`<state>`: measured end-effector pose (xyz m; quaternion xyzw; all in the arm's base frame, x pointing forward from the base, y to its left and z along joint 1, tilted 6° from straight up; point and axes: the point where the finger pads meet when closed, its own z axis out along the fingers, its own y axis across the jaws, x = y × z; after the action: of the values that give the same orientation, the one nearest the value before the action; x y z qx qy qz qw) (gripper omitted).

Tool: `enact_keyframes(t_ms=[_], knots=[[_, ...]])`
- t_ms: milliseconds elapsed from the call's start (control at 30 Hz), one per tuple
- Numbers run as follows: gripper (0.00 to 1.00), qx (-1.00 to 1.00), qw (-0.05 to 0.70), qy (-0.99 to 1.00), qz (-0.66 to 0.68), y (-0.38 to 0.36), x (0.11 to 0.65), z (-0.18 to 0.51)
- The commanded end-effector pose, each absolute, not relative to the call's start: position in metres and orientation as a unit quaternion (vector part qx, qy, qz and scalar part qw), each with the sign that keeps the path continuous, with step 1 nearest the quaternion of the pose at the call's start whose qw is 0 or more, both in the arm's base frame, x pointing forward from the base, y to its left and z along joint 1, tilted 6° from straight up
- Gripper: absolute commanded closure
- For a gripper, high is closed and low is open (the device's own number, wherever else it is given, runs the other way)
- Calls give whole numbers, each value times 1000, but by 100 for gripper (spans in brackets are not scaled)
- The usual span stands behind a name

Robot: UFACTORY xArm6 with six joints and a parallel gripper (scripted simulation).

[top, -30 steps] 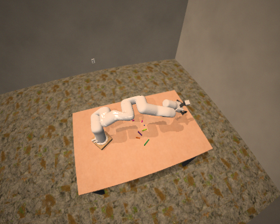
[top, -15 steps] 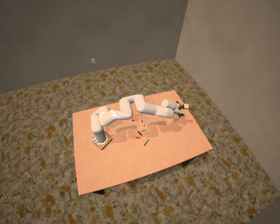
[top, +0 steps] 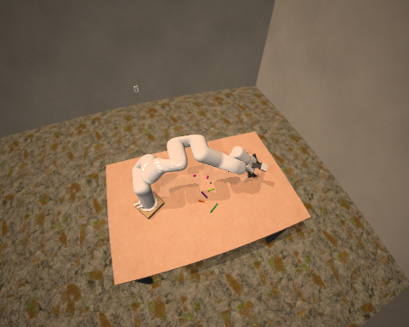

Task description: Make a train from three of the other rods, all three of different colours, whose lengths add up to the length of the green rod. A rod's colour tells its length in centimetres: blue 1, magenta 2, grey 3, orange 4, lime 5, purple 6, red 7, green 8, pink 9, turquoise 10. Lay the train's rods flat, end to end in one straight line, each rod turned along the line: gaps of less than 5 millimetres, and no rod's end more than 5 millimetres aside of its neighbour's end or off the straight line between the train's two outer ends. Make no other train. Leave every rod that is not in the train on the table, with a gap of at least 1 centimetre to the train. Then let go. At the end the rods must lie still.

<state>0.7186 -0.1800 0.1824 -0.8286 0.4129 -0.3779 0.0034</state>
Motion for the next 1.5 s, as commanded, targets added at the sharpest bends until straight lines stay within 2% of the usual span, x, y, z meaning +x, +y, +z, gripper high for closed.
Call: enact_keyframes(t_ms=[0, 167, 200, 667, 733, 767, 1233, 1467], knots=[[0, -813, 14, 478, -332, -177, 678, 168], [0, -802, 16, 512, -307, -174, 658, 158], [0, -792, 17, 541, -284, -171, 638, 148], [0, -731, 12, 657, -183, -153, 545, 108], [0, -731, 12, 657, -183, -153, 545, 108], [0, -716, 8, 679, -161, -147, 524, 100], [0, -640, -13, 765, -67, -120, 428, 67], [0, -629, -17, 775, -55, -115, 415, 63]])
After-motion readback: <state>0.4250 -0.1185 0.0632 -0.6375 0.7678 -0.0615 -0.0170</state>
